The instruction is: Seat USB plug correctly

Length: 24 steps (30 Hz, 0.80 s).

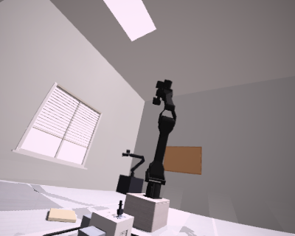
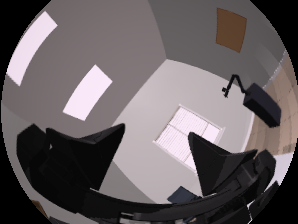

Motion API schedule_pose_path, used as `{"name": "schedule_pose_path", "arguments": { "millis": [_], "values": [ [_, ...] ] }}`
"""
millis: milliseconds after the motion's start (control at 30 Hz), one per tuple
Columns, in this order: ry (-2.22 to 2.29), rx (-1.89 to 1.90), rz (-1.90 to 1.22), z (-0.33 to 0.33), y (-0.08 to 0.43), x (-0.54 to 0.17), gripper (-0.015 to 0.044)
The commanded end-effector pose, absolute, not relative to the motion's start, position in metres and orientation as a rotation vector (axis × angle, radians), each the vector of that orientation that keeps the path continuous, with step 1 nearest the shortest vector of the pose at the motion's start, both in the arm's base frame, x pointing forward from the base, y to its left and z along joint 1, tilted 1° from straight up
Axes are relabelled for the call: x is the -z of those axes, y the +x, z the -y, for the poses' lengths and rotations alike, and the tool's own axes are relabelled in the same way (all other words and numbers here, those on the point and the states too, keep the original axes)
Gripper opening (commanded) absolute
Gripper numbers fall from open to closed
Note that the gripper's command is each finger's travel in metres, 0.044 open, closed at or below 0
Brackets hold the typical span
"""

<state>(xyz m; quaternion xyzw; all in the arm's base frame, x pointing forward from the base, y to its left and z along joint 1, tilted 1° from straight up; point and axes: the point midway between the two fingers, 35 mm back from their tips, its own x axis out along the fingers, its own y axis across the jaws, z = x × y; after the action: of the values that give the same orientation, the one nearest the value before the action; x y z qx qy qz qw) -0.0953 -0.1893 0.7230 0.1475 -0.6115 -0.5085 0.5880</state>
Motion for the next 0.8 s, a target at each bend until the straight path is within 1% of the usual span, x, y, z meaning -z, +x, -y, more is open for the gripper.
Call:
{"name": "schedule_pose_path", "arguments": {
  "millis": [0, 33, 67, 233, 367, 533, 767],
  "values": [
    [0.353, 1.179, 1.425, 0.19, -0.094, -0.722, 0.0426],
    [0.383, 1.161, 1.425, 0.194, -0.091, -0.72, 0.044],
    [0.431, 1.131, 1.425, 0.2, -0.086, -0.716, 0.044],
    [0.77, 1.061, 1.333, 0.271, -0.057, -0.666, 0.044],
    [0.925, 1.037, 1.242, 0.305, -0.027, -0.634, 0.044],
    [1.086, 1.003, 1.047, 0.338, 0.032, -0.587, 0.044],
    [1.316, 0.947, 0.775, 0.354, 0.123, -0.518, 0.044]
  ]
}}
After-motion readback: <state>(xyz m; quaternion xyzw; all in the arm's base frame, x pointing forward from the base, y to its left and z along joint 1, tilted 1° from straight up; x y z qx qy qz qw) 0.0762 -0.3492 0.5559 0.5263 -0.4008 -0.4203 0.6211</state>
